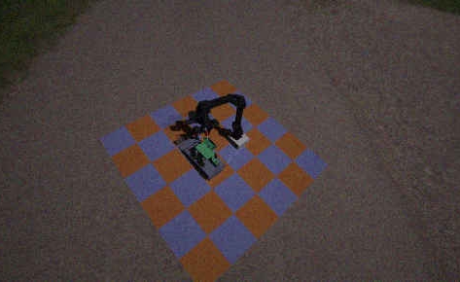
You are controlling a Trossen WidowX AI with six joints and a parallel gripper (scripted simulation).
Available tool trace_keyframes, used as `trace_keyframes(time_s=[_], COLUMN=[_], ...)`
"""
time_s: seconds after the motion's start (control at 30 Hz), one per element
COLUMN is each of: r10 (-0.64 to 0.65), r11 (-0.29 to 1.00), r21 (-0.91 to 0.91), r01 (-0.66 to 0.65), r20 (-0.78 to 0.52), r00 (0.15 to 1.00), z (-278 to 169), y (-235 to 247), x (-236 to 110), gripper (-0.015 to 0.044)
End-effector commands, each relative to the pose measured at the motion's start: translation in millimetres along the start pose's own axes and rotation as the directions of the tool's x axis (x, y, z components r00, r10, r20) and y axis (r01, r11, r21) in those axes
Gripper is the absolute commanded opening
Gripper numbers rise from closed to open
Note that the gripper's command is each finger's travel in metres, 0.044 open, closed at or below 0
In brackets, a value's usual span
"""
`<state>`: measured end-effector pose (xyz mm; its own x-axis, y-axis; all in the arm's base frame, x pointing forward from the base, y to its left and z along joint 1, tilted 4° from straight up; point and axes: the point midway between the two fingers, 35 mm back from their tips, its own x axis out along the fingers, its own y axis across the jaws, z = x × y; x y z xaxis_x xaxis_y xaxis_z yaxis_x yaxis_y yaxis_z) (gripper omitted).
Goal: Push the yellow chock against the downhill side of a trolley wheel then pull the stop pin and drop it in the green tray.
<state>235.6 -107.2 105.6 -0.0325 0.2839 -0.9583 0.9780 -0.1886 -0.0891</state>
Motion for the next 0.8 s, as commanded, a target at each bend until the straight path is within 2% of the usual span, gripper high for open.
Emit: trace_keyframes(time_s=[0.0, 0.37, 0.77], r10=[0.013, 0.029, 0.033], r11=[0.993, 0.901, 0.689], r21=[0.117, 0.429, 0.712], r01=[-0.016, -0.065, -0.137], r20=[0.028, 0.090, 0.157], r00=[1.000, 0.996, 0.987], z=[-0.6, -2.8, -5.2], y=[-0.8, -1.5, -1.7], x=[-0.7, -0.2, 0.3], gripper=[0.0000, 0.0000, 0.0000])
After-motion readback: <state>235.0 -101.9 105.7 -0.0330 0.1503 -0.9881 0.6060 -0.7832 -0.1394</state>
